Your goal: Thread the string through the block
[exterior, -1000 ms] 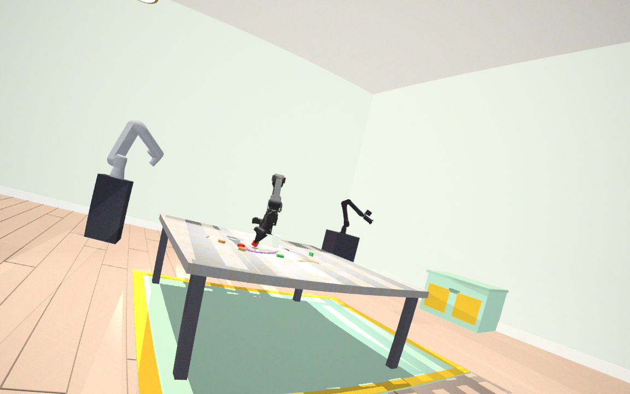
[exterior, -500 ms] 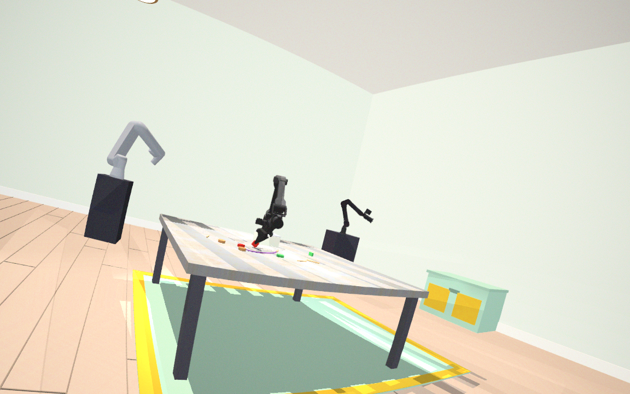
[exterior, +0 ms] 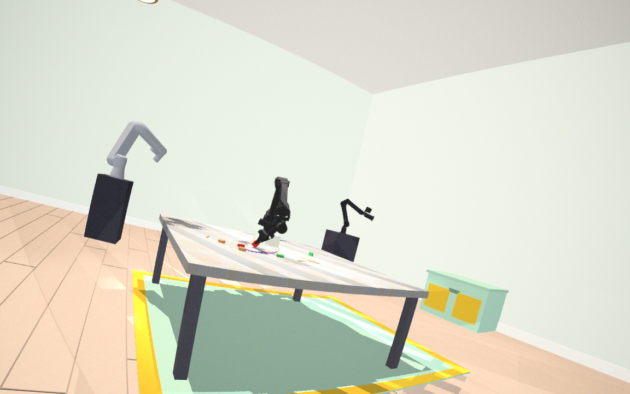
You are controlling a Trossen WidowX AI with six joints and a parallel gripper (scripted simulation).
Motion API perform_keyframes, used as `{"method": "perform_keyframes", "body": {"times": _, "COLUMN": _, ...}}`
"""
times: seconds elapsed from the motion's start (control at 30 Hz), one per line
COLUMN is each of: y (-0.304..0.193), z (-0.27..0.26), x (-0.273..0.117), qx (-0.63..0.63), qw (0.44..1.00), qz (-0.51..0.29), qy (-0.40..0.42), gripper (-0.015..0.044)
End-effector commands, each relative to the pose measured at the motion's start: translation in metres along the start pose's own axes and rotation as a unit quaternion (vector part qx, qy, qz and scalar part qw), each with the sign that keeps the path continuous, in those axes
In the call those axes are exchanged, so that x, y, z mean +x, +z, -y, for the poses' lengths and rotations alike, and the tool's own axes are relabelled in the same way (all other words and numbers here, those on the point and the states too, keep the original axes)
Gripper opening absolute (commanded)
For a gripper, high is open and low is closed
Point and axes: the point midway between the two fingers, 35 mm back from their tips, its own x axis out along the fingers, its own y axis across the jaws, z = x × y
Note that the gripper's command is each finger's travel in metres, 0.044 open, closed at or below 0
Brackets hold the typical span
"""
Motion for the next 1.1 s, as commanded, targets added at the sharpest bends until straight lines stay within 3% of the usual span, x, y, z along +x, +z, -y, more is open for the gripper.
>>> {"method": "perform_keyframes", "body": {"times": 0.0, "y": -0.006, "z": -0.002, "x": -0.001, "qx": -0.001, "qw": 0.999, "qz": 0.035, "qy": 0.003, "gripper": 0.0000}}
{"method": "perform_keyframes", "body": {"times": 0.33, "y": -0.008, "z": -0.002, "x": -0.001, "qx": -0.001, "qw": 0.998, "qz": 0.055, "qy": 0.003, "gripper": 0.0000}}
{"method": "perform_keyframes", "body": {"times": 0.8, "y": -0.020, "z": -0.001, "x": -0.001, "qx": 0.000, "qw": 0.987, "qz": 0.162, "qy": 0.000, "gripper": 0.0000}}
{"method": "perform_keyframes", "body": {"times": 1.07, "y": -0.016, "z": 0.002, "x": -0.001, "qx": -0.001, "qw": 0.990, "qz": 0.141, "qy": -0.005, "gripper": 0.0210}}
